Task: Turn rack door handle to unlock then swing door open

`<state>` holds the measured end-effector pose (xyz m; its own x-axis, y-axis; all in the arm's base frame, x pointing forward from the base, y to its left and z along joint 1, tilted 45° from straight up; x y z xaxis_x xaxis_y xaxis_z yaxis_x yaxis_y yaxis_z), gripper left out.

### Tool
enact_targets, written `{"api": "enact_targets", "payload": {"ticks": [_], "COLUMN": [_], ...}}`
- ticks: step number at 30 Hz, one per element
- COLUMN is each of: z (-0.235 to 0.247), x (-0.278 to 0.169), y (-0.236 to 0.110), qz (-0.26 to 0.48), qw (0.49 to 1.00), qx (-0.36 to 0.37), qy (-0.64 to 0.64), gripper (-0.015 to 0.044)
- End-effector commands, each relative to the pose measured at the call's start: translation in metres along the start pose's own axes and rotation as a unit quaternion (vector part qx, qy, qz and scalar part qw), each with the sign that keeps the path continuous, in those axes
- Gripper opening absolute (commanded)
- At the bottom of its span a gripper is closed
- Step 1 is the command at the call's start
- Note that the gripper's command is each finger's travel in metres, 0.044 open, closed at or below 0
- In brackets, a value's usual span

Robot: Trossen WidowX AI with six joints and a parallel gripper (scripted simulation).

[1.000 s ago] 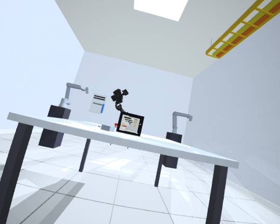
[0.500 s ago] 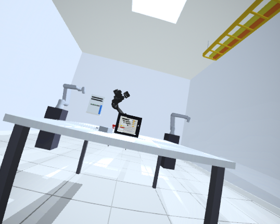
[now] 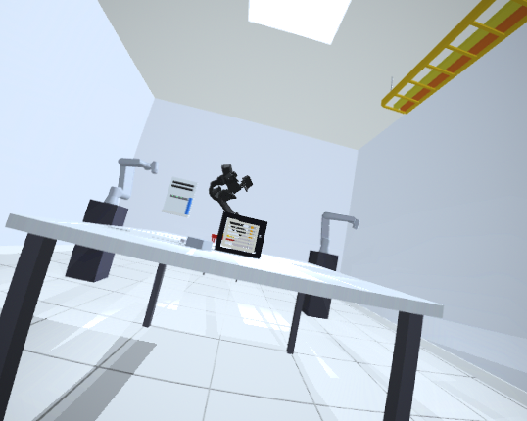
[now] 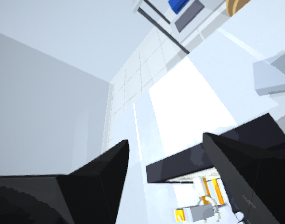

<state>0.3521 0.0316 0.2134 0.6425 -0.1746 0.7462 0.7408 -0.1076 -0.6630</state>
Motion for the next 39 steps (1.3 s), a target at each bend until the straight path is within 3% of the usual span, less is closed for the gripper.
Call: {"api": "enact_targets", "payload": {"ticks": [1, 19, 39], "z": [0.004, 0.019, 0.031], "x": [-0.012, -0.056, -0.097], "y": [0.013, 0.047, 0.064], "qz": [0.051, 0.220, 0.345], "qw": [0.998, 0.964, 0.881], "qx": [-0.027, -0.146, -0.296], "qy": [-0.002, -0.041, -0.133], "gripper": [0.0299, 0.0299, 0.0299]}}
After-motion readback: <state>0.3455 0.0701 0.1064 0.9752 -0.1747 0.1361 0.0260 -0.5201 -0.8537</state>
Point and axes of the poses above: the point midway between the two fingers, 35 mm back from their tips, its own y axis out along the fingers, its own z axis across the jaws, x = y × z, the point moved 3 cm from there along -y, back along the fingers, and after that the axes turned 3 degrees about y, right-handed, at the moved point
